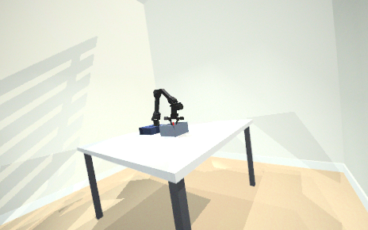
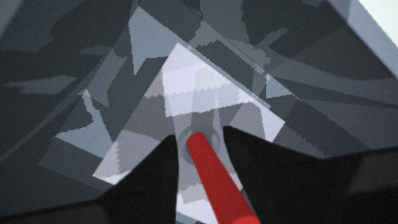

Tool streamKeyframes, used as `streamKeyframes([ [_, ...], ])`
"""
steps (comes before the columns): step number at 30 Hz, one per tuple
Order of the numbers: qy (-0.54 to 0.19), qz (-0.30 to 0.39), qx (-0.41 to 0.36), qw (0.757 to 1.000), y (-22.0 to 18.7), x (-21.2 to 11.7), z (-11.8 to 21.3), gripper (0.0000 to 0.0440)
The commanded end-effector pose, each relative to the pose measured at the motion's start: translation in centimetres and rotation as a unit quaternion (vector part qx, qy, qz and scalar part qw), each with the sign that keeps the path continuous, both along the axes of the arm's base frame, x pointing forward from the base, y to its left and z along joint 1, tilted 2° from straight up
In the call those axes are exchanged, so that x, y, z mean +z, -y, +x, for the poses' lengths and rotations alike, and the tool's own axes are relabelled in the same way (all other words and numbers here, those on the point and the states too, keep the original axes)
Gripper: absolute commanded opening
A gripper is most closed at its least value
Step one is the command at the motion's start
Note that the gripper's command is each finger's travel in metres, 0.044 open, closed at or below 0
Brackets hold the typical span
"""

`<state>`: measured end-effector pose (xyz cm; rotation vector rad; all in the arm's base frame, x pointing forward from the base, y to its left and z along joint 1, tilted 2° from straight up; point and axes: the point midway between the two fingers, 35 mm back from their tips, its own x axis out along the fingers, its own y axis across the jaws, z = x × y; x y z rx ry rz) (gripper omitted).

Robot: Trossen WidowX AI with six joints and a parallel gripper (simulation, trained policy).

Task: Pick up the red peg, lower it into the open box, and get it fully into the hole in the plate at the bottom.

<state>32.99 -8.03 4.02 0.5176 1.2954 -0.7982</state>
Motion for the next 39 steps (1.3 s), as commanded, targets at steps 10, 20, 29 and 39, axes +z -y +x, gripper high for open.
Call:
streamKeyframes([
  [10, 0.008, 0.030, 0.029, 0.999, 1.1, 0.7, 3.1, 0.0386],
  [20, 0.049, 0.066, 0.047, 0.995, 0.8, 3.3, 7.5, 0.0440],
  [29, 0.073, 0.077, 0.057, 0.993, 0.3, 4.6, 9.3, 0.0440],
  [39, 0.074, 0.078, 0.058, 0.993, 0.3, 4.7, 9.4, 0.0440],
])
